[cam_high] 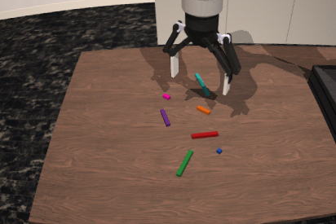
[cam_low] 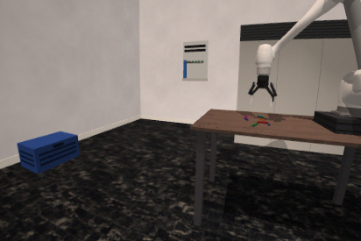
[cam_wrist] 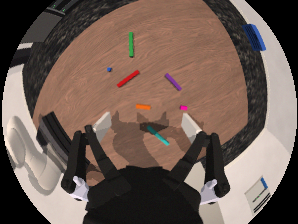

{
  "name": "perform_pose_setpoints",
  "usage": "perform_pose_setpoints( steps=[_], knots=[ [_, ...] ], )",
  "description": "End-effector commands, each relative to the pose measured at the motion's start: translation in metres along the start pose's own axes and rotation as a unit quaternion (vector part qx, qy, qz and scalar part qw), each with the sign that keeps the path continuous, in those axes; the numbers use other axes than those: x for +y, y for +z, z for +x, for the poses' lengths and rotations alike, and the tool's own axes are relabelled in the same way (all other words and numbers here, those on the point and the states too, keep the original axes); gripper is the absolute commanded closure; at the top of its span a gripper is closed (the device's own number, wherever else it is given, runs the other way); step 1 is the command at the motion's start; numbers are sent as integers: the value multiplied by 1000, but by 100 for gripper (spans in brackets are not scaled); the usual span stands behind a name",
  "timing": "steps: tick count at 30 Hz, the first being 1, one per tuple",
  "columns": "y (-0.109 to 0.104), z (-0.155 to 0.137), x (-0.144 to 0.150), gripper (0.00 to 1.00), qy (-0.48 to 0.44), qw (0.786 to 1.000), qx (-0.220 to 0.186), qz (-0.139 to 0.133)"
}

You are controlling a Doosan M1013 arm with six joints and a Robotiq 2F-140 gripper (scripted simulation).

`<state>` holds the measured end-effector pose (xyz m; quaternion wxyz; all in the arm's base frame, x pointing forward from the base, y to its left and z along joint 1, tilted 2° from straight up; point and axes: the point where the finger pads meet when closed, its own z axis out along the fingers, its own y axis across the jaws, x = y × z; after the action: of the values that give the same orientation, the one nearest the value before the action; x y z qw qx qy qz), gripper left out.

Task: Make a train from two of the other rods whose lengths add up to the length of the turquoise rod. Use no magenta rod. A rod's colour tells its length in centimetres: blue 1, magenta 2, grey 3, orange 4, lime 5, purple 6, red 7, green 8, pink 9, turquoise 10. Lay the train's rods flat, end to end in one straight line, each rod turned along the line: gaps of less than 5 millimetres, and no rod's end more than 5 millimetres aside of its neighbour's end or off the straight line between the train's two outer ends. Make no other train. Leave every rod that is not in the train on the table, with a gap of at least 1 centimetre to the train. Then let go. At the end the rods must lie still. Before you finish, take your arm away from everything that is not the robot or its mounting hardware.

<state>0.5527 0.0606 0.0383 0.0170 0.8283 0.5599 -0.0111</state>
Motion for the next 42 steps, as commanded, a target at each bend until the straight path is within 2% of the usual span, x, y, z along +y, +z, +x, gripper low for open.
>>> perform_pose_setpoints(
  steps=[1,5,7,8,12,18,21,22,42],
  knots=[
    [3,13,15,0,-84,996,2,1],
    [6,25,30,0,-162,987,2,1],
    [6,25,30,0,-162,987,2,1],
    [8,34,39,0,-215,977,2,1],
    [12,45,51,0,-281,960,2,1],
    [18,64,70,0,-389,921,3,1],
    [19,66,72,0,-399,917,3,1],
    [19,66,72,85,-399,917,3,1],
    [19,66,72,85,-399,917,3,1]
  ],
)
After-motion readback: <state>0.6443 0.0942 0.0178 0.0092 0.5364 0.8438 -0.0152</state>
